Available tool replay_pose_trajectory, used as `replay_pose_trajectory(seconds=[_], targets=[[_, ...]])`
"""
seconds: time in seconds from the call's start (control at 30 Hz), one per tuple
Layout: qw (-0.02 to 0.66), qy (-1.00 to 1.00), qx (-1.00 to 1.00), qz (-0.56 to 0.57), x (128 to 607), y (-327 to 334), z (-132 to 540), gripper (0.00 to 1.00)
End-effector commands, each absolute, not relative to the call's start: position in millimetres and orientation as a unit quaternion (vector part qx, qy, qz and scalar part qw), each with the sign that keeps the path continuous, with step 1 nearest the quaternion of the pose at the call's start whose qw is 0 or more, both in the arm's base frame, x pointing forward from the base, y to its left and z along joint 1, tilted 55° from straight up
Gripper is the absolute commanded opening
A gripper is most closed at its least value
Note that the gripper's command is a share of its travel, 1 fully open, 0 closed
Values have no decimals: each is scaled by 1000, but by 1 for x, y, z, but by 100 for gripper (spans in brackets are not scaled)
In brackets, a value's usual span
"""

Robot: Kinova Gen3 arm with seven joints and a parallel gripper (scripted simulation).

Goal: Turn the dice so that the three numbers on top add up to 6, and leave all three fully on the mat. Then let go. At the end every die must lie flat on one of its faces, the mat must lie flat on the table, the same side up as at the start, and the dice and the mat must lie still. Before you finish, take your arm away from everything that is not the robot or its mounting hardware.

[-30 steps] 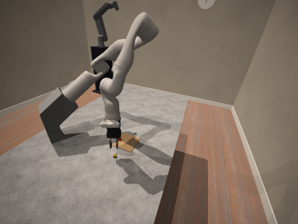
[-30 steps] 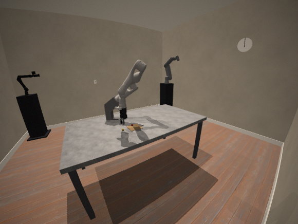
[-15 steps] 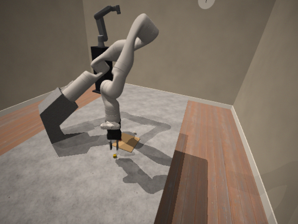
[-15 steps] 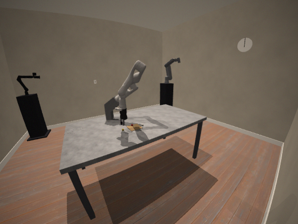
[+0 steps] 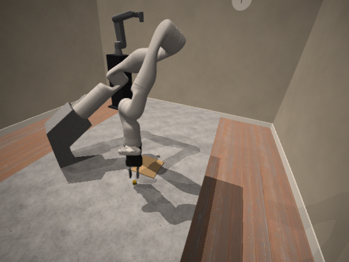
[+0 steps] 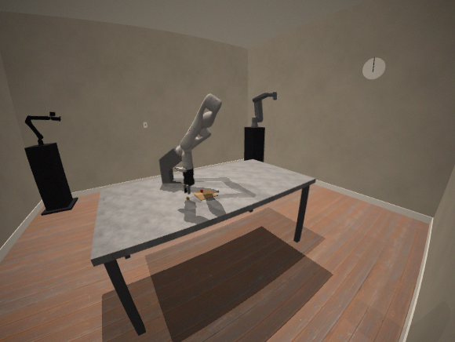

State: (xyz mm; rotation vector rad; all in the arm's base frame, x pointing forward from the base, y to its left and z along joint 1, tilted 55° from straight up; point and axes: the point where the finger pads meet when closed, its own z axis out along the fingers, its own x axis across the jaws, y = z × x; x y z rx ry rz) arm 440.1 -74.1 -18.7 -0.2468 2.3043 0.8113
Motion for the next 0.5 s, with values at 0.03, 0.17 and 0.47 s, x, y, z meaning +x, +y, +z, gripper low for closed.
replay_pose_trajectory(seconds=[0.03, 0.17, 0.47], targets=[[335, 883, -95, 314, 442, -68, -23, 64], [335, 883, -95, 314, 445, -65, -26, 64], [335, 883, -95, 314, 448, -61, -30, 64]])
